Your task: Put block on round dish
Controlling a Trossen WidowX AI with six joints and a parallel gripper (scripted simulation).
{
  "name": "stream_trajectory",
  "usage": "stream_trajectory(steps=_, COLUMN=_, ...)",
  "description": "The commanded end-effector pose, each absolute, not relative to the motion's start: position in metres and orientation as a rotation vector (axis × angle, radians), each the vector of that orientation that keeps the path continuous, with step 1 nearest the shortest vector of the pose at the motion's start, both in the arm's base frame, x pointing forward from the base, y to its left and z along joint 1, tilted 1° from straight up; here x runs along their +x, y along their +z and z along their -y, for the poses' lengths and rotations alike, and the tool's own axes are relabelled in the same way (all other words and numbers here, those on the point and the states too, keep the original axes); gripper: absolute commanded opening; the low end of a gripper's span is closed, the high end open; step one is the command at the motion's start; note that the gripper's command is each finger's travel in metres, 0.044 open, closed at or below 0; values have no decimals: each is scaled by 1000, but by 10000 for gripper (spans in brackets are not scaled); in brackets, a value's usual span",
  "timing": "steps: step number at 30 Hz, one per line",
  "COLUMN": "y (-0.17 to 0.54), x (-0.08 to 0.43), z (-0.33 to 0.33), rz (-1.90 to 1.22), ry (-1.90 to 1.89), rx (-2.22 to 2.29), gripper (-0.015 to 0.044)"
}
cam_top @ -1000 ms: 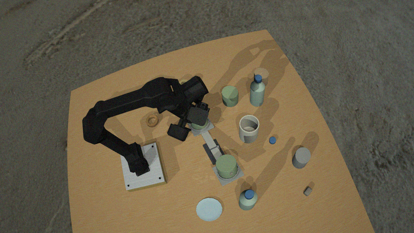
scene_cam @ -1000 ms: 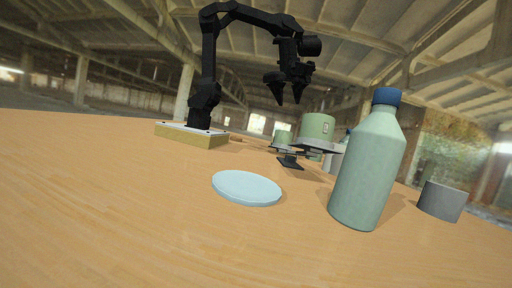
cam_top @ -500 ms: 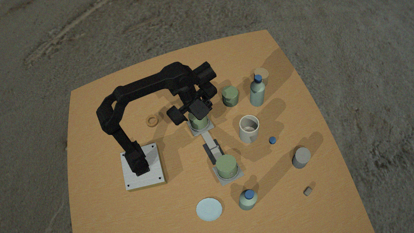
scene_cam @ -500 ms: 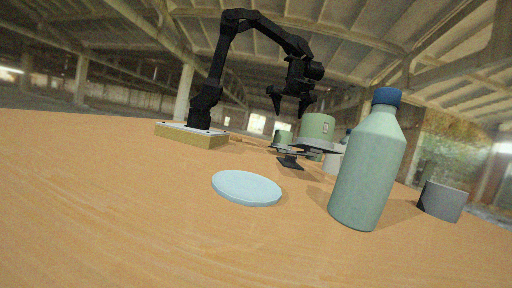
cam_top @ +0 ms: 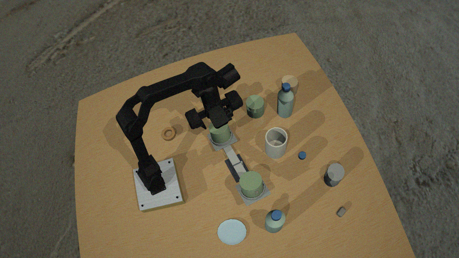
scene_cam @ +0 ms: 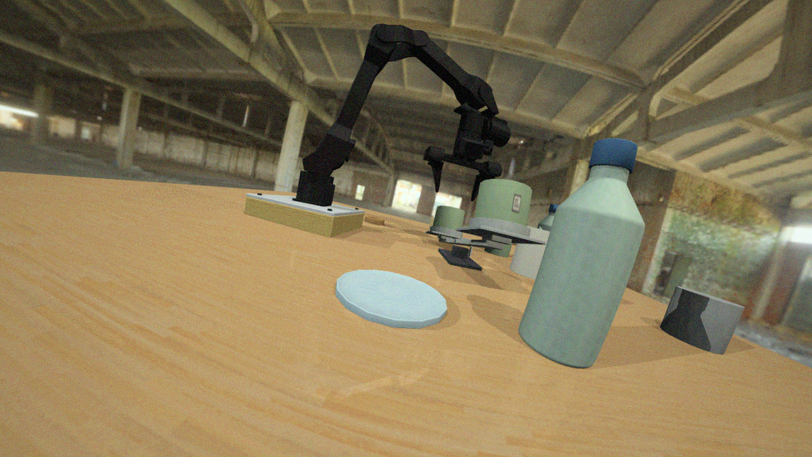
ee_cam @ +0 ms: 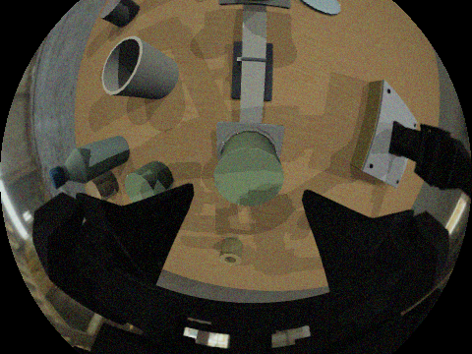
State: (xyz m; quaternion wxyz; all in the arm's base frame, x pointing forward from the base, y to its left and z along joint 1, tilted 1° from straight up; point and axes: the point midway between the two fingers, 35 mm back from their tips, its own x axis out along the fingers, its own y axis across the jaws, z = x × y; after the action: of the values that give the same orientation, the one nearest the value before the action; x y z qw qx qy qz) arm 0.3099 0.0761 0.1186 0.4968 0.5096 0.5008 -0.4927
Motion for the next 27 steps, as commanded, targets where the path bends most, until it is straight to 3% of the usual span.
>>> stream_trajectory(steps=1, y=105, x=310, z=-76, rz=-1212, ry=-1206, rx=1230, gripper=440)
stream_trajectory(steps=27, y=68, x=311, z=-77, rz=-1212, ry=-1206, rx=1230, gripper=440)
